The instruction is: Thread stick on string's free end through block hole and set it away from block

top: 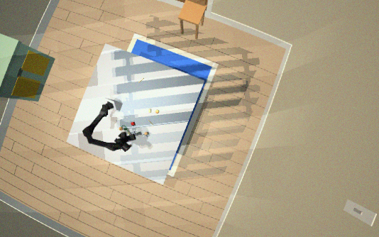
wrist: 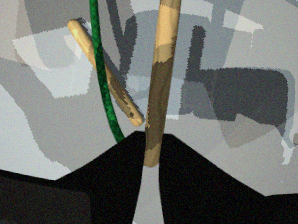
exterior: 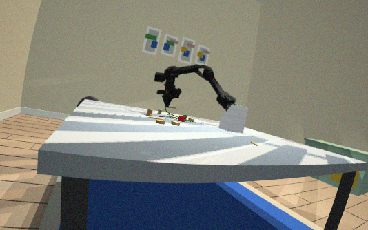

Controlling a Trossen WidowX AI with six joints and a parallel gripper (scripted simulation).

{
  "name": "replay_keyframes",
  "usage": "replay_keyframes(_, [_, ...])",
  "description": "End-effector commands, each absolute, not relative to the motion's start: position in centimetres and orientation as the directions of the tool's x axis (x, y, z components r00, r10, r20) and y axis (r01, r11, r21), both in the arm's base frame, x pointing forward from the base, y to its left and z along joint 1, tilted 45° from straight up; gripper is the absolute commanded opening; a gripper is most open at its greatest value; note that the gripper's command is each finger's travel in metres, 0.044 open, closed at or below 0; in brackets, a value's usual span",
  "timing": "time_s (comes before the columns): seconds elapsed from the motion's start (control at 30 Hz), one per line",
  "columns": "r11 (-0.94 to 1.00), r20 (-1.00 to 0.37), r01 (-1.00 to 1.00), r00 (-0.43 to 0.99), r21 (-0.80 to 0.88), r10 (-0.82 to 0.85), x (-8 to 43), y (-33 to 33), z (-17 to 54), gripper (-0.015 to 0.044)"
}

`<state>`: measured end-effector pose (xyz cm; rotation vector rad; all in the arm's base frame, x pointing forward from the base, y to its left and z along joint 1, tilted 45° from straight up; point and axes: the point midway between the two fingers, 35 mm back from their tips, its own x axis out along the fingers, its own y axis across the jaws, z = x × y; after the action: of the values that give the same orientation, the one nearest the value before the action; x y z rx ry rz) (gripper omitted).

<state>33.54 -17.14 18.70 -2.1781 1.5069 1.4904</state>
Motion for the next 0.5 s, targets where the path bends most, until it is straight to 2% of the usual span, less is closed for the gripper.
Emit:
replay_keyframes(0.0, [-0.503, -0.744, -0.758, 0.035, 0.416, -0.667, 34.0, -17.5, 18.9, 0.0000])
replay_keyframes(0.47, [-0.500, -0.725, -0.758, 0.053, 0.419, -0.687, 35.2, -18.3, 19.9, 0.0000])
